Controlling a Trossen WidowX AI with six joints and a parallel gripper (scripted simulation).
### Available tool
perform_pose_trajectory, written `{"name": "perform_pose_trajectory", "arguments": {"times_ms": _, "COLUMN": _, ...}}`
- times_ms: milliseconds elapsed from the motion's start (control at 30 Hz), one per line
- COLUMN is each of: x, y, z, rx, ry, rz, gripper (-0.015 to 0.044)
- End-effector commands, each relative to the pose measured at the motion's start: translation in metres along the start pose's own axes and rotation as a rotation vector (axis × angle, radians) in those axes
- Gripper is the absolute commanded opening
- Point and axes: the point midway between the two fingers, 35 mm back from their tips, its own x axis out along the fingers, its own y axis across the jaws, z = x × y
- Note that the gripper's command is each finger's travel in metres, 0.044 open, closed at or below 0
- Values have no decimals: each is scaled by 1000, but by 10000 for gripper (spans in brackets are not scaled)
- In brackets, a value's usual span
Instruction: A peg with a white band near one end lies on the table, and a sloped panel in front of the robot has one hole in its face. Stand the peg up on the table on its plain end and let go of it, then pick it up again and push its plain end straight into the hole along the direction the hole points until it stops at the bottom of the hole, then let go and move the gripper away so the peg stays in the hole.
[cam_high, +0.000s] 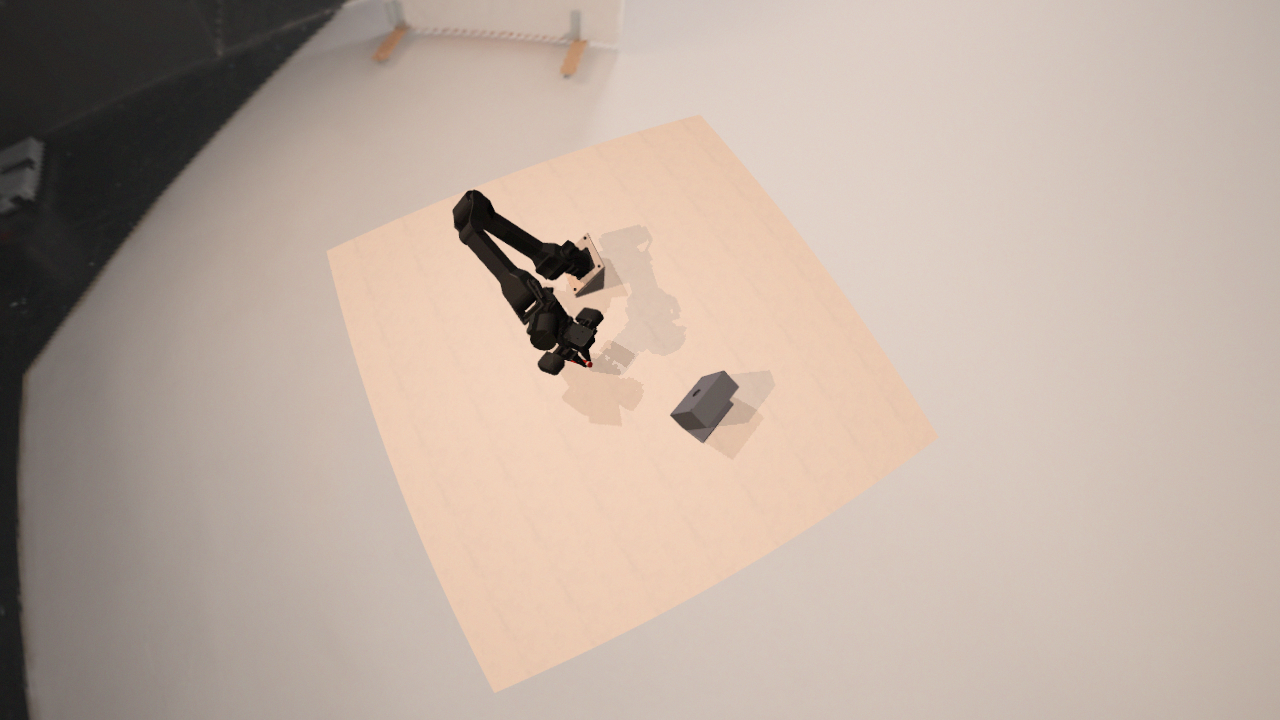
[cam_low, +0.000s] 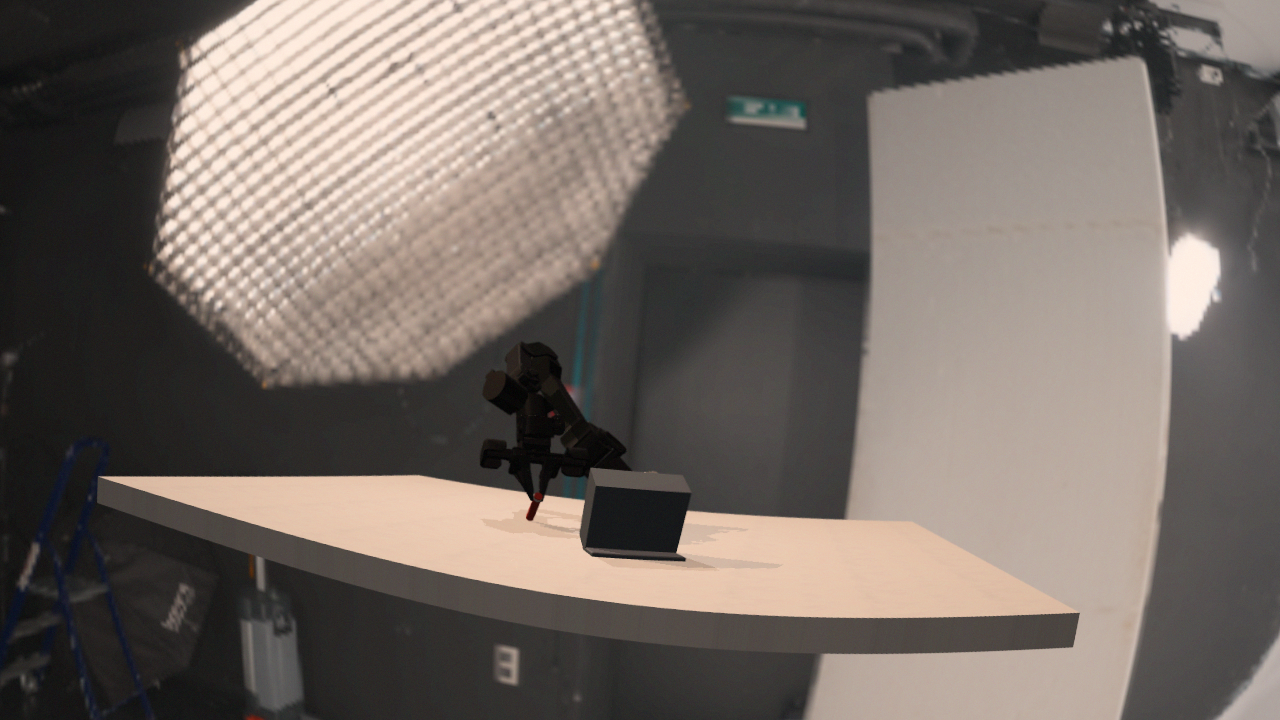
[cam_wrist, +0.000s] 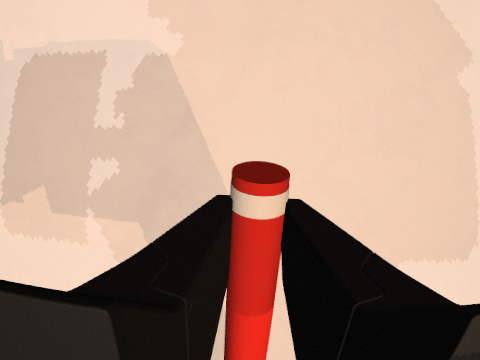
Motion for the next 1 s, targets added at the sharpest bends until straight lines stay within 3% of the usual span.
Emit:
{"name": "perform_pose_trajectory", "arguments": {"times_ms": 0, "x": -3, "y": 0, "z": -1, "rx": -2, "ry": -39, "rz": -3, "gripper": 49}}
{"name": "perform_pose_trajectory", "arguments": {"times_ms": 967, "x": -19, "y": 0, "z": -13, "rx": -6, "ry": -290, "rz": -4, "gripper": 49}}
